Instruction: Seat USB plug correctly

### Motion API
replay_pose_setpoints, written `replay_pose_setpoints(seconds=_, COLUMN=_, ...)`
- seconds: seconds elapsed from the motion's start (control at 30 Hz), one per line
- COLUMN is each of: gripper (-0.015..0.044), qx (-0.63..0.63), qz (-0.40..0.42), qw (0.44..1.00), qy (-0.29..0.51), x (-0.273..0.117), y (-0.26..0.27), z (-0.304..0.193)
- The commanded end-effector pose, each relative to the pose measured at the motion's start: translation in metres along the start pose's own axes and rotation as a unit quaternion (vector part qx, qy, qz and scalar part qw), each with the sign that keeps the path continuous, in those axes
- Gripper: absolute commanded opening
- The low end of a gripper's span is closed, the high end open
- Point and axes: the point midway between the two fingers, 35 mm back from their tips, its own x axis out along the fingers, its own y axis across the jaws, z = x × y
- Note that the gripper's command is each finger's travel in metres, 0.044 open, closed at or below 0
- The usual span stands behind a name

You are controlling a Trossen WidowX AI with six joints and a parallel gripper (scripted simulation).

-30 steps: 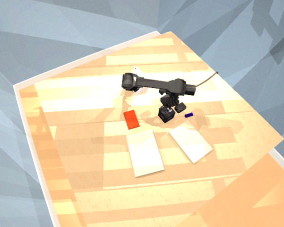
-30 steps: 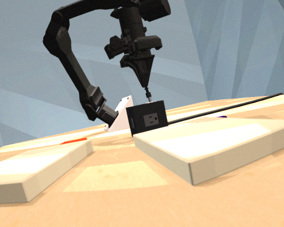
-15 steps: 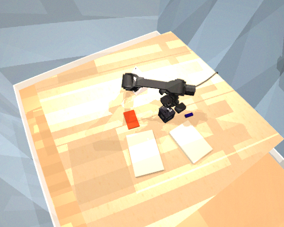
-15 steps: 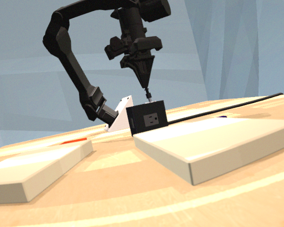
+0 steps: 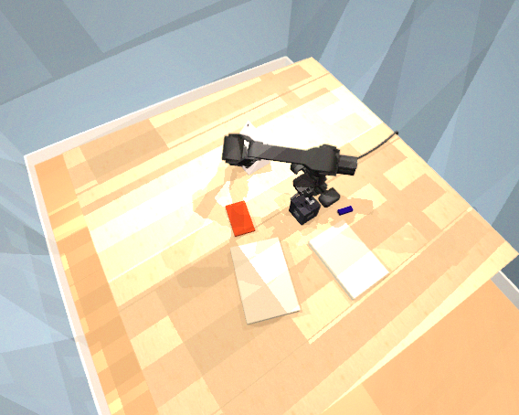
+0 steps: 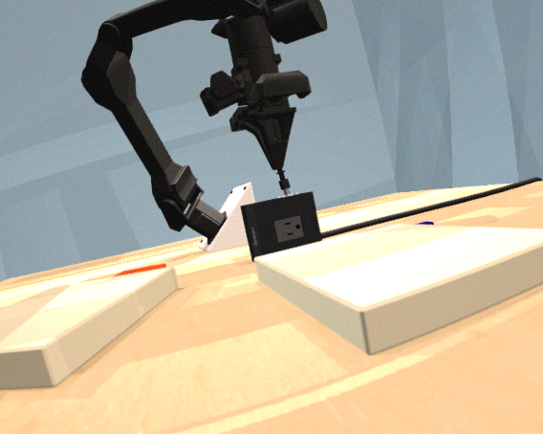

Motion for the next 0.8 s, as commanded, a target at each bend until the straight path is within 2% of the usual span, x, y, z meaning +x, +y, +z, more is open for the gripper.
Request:
replay_pose_setpoints(seconds=0.0, gripper=0.0000, qx=-0.002, qz=0.001, qw=1.000, qy=-0.001, x=0.0010, y=0.0002, z=0.0008)
replay_pose_setpoints(seconds=0.77, gripper=0.0000, qx=-0.002, qz=0.001, qw=1.000, qy=-0.001, x=0.0037, y=0.0002, z=0.0008)
